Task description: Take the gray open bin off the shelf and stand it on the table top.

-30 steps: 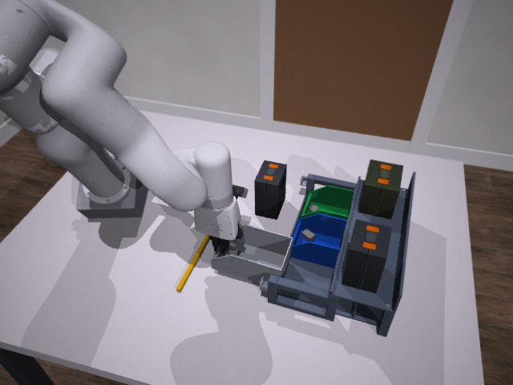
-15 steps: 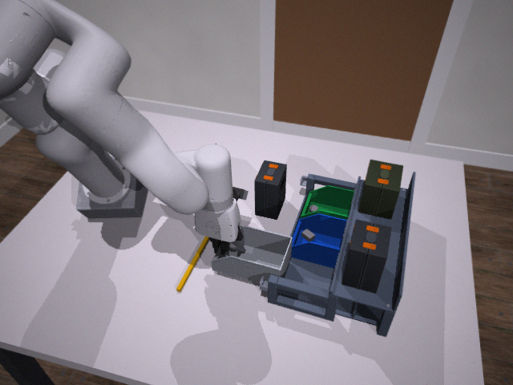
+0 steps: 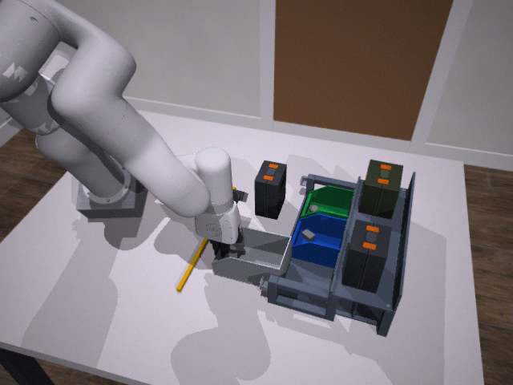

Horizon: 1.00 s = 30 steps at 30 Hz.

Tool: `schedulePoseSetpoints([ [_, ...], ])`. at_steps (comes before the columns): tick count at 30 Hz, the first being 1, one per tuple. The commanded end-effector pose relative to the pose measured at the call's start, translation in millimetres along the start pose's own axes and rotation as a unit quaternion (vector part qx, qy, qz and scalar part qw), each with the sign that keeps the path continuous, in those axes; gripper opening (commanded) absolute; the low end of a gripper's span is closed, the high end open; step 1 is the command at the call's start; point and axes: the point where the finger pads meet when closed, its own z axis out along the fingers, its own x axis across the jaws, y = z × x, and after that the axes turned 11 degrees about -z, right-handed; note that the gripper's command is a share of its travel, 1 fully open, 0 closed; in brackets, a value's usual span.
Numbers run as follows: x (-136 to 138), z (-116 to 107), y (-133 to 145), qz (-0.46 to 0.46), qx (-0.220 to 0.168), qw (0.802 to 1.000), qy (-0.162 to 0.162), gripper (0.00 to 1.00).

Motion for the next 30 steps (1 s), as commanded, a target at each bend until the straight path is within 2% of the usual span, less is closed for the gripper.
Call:
schedulePoseSetpoints([
  [1,1.1,0.9,0.3,0.0,0.0,1.0,0.001,0.0],
  [5,1.1,7.3,0.3,0.0,0.0,1.0,0.001,0.0],
  [30,1.1,14.9,0.3,0.0,0.0,1.0,0.001,0.0],
])
